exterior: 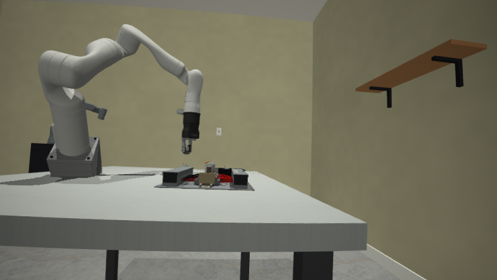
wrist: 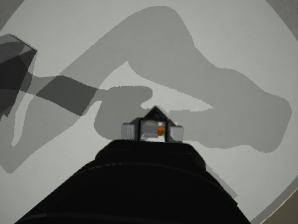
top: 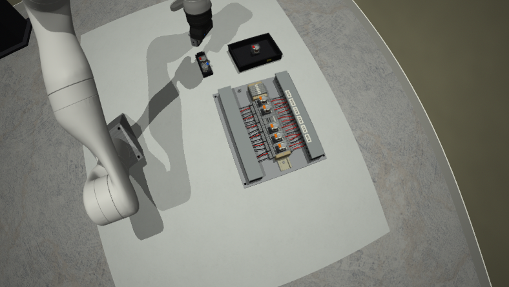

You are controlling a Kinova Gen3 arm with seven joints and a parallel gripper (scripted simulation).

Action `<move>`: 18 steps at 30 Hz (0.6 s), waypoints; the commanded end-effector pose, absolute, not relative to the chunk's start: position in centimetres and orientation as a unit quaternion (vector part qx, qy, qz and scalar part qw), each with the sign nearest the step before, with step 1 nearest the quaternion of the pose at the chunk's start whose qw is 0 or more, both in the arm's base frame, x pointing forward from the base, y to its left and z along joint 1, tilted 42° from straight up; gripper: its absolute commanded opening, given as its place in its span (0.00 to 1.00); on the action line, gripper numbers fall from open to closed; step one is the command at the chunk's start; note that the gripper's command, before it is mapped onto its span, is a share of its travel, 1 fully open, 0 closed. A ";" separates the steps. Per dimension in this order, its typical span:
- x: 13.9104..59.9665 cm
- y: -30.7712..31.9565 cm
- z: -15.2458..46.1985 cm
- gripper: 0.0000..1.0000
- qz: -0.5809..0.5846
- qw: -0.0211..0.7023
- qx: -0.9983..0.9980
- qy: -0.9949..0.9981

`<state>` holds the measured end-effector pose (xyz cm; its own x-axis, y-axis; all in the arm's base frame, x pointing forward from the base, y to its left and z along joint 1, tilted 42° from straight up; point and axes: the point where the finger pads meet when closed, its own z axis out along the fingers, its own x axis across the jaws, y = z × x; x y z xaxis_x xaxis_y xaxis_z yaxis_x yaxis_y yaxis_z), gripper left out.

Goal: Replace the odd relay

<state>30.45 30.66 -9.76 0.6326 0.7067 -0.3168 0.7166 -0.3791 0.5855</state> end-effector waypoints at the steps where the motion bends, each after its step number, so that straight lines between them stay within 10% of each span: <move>1: 30.5 30.8 -9.7 0.00 -0.008 0.354 0.829 0.433; 18: 30.4 30.8 -9.7 0.00 -0.042 0.352 0.784 0.510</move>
<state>30.42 30.57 -9.78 0.4893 0.7642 -0.4202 0.8209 -0.2409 0.5177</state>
